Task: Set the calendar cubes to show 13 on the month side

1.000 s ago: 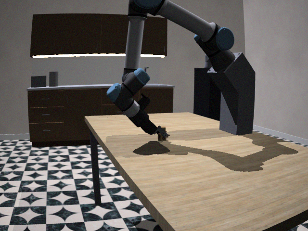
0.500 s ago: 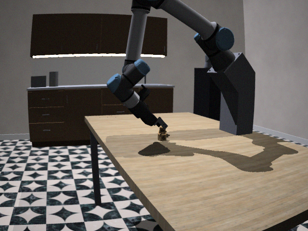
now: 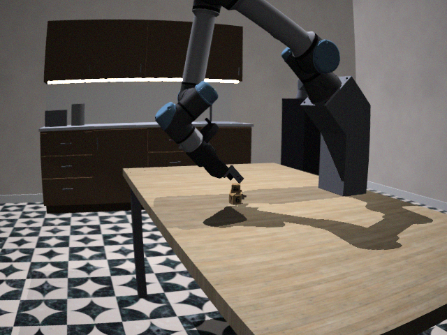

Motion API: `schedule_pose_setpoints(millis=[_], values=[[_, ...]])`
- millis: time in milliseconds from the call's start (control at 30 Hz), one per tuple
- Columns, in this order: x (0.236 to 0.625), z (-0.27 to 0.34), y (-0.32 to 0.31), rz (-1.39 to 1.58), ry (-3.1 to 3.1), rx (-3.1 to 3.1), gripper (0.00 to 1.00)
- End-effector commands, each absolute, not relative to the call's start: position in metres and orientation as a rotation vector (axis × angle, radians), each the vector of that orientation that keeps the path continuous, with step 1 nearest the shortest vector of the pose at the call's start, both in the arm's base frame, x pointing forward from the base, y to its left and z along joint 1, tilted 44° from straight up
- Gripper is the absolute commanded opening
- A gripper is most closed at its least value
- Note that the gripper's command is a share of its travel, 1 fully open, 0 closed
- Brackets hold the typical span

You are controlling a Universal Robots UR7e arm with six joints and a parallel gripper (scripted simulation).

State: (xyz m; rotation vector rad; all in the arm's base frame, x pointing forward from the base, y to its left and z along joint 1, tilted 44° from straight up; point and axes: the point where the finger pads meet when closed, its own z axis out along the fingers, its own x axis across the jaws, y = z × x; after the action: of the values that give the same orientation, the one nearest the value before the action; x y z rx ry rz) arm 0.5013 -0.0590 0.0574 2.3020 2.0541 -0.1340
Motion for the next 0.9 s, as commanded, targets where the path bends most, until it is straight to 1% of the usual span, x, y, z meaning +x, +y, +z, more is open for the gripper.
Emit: schedule_pose_setpoints(millis=[0, 600, 867], values=[[0.5012, 0.0574, -0.059, -0.114, 2.046, 2.292, 1.0], [0.4992, 0.0567, -0.0589, 0.093, 1.956, 2.169, 1.0], [0.4982, 0.0577, -0.0586, 0.125, 1.94, 2.146, 1.0]])
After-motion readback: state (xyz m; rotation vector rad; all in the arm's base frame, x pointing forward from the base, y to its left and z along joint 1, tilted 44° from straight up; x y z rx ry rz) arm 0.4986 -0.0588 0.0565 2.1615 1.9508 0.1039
